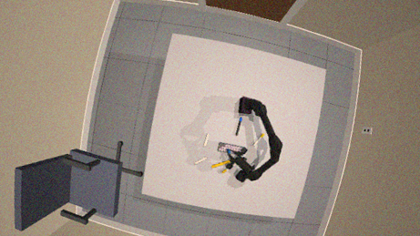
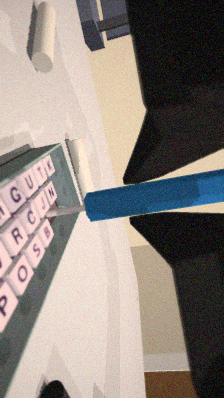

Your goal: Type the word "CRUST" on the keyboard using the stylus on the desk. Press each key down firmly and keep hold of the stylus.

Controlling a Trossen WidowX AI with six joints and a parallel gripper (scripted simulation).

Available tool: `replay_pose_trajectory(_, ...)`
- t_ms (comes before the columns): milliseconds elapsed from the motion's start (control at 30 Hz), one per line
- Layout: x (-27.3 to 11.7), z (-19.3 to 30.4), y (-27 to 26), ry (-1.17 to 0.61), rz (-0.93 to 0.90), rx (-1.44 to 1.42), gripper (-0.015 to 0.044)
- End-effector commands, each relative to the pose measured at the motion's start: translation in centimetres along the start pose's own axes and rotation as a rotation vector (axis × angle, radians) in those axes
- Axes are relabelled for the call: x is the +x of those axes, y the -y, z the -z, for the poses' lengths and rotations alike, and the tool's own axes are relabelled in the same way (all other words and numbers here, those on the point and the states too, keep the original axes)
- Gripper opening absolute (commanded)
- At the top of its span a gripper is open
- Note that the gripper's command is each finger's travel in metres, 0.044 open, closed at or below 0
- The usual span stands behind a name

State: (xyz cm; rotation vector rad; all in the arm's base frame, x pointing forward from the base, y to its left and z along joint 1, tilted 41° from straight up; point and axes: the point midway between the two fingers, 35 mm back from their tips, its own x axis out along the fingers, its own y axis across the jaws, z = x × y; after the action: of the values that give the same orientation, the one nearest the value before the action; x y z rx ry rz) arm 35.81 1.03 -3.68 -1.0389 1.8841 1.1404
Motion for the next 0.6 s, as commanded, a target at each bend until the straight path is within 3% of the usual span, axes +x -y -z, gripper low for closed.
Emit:
replay_pose_trajectory(0,0.2,-0.26,0.0,0.003,-0.003,0.004,0.0081)
replay_pose_trajectory(567,0.38,-0.57,0.0,0.003,-0.003,0.004,0.0081)
